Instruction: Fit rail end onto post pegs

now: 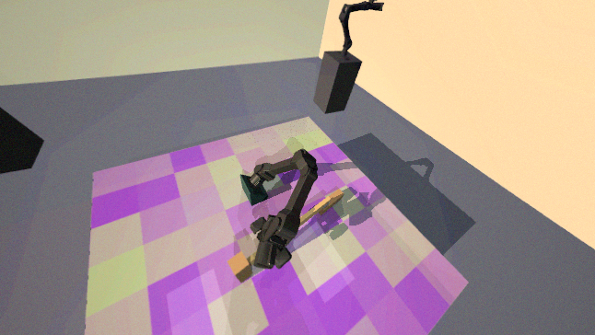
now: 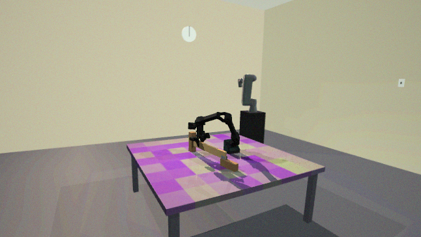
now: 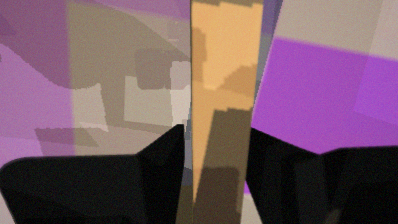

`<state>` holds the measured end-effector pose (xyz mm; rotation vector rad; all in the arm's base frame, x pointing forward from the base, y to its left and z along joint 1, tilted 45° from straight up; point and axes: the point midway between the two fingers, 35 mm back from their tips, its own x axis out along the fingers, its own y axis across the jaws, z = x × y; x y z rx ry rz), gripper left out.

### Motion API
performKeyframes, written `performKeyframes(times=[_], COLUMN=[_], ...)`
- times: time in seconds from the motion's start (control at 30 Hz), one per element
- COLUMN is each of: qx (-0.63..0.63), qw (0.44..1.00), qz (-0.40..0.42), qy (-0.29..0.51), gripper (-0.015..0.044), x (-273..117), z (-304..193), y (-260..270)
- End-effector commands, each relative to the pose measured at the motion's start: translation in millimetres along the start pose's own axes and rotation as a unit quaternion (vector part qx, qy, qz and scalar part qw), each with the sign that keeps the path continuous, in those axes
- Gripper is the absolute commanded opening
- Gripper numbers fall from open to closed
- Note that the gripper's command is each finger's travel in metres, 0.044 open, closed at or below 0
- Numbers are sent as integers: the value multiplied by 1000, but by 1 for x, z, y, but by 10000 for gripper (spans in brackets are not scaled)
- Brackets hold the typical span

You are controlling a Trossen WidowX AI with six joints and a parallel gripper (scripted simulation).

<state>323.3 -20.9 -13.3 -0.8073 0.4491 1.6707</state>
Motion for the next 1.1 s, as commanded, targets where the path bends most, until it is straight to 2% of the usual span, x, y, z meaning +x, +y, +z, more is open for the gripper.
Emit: performKeyframes(times=[0.0, 0.27, 0.43, 0.6, 1.07], qx=[1, 1, 1, 0, 0], qw=[1000, 1000, 1000, 1000, 1000], qz=[0, 0, 0, -5, -5], qy=[0, 0, 0, 2, 2], gripper=[236, 440, 440, 440, 440], x=[0, 0, -2, -29, -29], z=[0, 0, 1, 30, 30], y=[0, 0, 0, 1, 1])
